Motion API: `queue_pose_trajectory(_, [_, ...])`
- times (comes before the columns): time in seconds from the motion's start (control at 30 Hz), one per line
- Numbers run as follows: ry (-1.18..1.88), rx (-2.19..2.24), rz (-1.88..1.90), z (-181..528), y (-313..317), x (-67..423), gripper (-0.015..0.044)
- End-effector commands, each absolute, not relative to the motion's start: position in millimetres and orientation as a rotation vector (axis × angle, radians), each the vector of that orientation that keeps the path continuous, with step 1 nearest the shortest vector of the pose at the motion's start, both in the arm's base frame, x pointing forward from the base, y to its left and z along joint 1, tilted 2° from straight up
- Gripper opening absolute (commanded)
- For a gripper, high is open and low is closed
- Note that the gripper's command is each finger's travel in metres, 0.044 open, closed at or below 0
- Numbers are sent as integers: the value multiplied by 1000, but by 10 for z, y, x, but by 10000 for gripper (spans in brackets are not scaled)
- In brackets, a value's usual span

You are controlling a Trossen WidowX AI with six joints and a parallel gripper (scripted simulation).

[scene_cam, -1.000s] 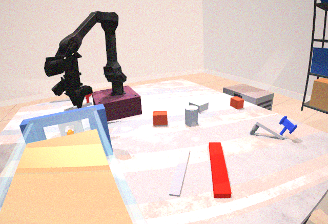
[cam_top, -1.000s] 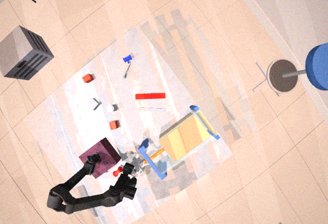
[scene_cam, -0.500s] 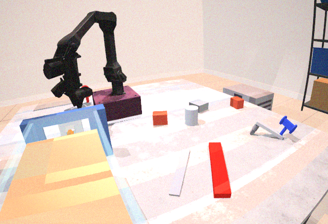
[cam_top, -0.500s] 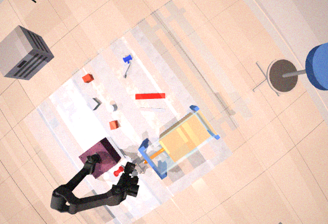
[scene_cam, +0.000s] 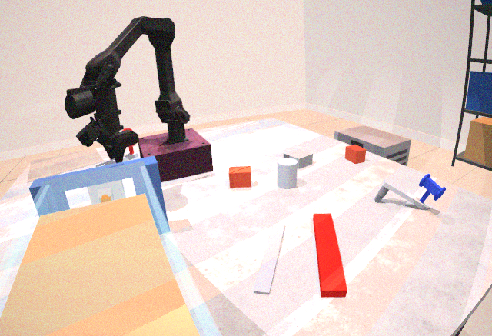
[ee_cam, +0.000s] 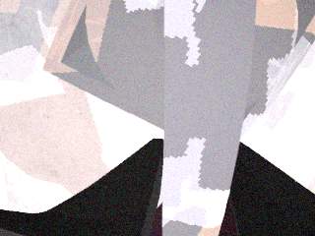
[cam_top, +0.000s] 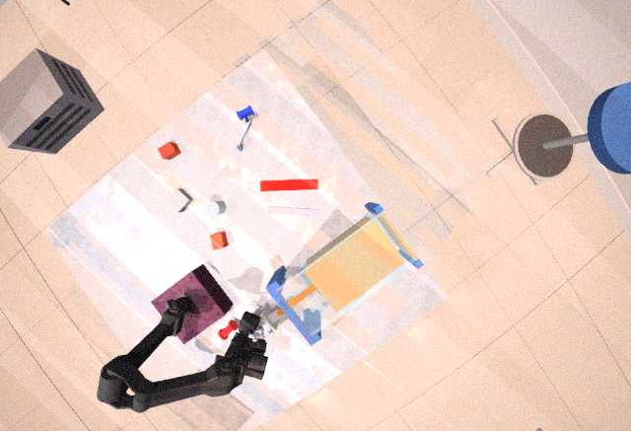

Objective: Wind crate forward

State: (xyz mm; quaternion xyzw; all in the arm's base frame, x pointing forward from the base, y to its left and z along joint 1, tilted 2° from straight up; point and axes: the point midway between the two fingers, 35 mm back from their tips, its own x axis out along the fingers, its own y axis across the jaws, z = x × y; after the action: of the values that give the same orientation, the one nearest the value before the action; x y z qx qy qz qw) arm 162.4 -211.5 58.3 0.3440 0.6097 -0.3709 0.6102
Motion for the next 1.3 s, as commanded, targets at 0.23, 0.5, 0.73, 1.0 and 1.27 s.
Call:
queue_pose_trajectory(0.23, [1407,794,-855,576,-2116,1628,0])
queue_pose_trajectory(0.5, [1403,807,-868,565,-2112,1635,0])
queue_pose_trajectory(0.73, [1381,864,-917,559,-2096,1663,0])
queue_pose_trajectory(1.0, [1355,929,-973,555,-2083,1697,0])
queue_pose_trajectory(1.27, [1327,992,-1028,553,-2074,1731,0])
